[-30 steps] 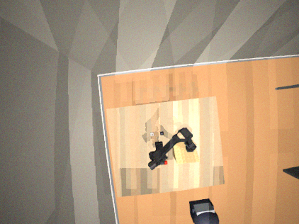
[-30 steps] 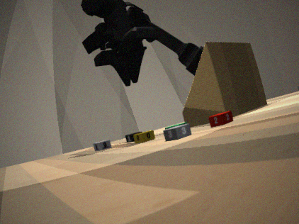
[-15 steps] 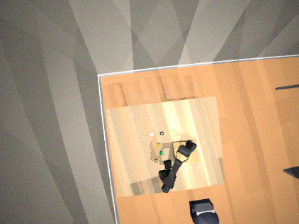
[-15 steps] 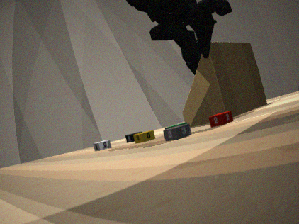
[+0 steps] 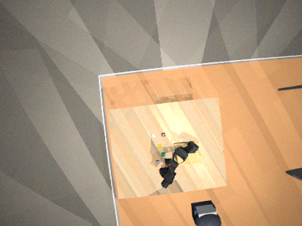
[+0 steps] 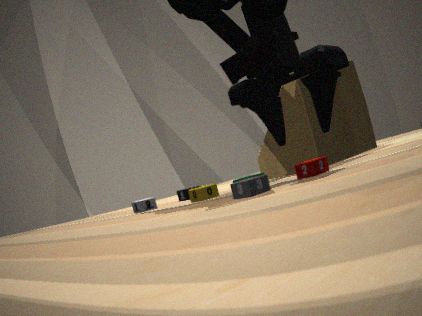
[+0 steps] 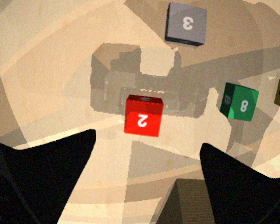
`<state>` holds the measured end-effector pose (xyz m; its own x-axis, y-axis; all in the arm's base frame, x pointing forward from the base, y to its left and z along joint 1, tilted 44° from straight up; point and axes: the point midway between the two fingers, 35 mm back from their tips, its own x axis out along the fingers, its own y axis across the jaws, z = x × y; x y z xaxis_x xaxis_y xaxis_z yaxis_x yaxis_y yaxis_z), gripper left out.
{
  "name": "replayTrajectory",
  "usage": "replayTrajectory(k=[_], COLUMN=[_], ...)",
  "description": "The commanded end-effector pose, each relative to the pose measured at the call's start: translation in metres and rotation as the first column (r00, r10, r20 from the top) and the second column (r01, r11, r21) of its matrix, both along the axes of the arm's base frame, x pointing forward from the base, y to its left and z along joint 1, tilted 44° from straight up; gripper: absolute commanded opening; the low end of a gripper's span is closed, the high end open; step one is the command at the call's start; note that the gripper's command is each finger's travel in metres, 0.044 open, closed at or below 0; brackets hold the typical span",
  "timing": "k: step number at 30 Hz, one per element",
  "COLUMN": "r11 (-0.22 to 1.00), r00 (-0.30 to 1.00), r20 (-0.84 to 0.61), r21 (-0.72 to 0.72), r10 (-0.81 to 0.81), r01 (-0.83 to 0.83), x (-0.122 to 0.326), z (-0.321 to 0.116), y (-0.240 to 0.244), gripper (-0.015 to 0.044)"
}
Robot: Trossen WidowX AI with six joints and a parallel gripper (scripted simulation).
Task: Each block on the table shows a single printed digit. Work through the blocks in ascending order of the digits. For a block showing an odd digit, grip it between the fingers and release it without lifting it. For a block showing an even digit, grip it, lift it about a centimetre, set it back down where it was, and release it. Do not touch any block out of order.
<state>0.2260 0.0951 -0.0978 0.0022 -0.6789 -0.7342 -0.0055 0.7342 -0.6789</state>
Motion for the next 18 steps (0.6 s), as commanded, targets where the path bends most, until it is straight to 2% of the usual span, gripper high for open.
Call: replayTrajectory(k=[1, 18], r11=[1.000, 1.000], r00=[1.000, 1.000], r20=[-0.004, -0.004], r21=[-0.009, -0.010], r10=[0.008, 0.008], r01=[-0.008, -0.008], x=[-0.002, -0.001], z=[-0.005, -0.025], y=[-0.006, -0.025], gripper=[0.0400, 0.0400])
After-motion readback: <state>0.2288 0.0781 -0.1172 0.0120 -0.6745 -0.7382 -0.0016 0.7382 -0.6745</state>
